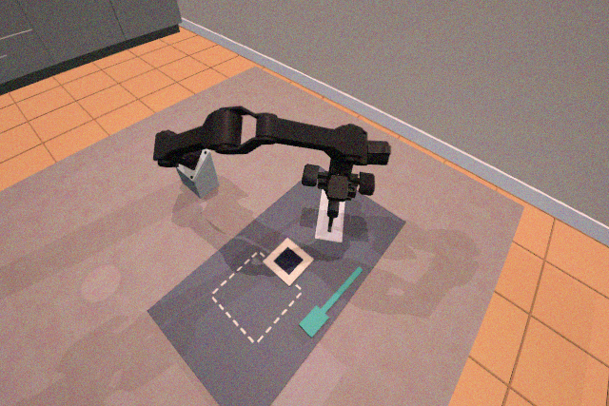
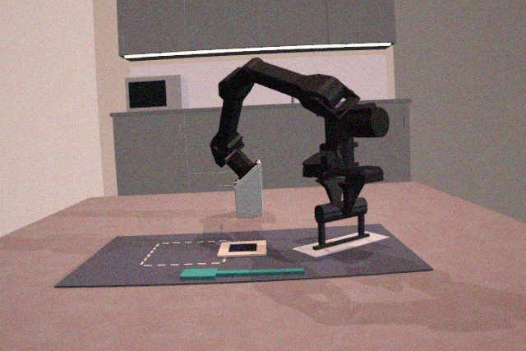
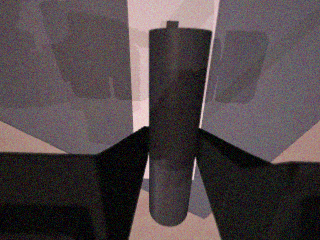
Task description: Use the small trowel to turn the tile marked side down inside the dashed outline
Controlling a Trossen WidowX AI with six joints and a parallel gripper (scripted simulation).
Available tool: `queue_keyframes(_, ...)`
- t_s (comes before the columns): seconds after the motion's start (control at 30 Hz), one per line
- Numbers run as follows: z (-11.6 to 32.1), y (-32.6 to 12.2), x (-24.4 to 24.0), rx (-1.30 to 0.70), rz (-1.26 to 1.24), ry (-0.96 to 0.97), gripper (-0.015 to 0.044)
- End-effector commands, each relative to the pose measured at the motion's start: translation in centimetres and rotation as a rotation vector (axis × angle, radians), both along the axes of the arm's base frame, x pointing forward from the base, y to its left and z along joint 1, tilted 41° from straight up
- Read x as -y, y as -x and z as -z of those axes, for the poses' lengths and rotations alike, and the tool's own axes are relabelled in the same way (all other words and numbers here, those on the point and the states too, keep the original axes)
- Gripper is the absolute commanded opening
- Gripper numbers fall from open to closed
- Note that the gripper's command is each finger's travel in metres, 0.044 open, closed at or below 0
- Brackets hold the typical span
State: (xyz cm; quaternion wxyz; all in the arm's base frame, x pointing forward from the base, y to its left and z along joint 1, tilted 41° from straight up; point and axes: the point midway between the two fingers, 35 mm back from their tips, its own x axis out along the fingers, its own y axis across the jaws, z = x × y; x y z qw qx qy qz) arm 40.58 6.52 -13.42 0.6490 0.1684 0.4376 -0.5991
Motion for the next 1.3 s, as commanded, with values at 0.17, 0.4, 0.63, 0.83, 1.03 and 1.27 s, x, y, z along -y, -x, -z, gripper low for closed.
queue_keyframes(0.17,0.0,0.0,0.0,0.013,0.013,0.003,0.027)
queue_keyframes(0.4,0.0,0.0,0.0,0.013,0.013,0.003,0.027)
queue_keyframes(0.63,0.0,0.0,0.0,0.013,0.013,0.003,0.027)
queue_keyframes(0.83,-1.8,-0.2,-1.4,0.02,0.021,0.004,0.027)
queue_keyframes(1.03,-3.6,-0.2,-2.8,0.026,0.03,0.005,0.027)
queue_keyframes(1.27,-3.3,-0.2,-2.6,0.024,0.027,0.004,0.027)
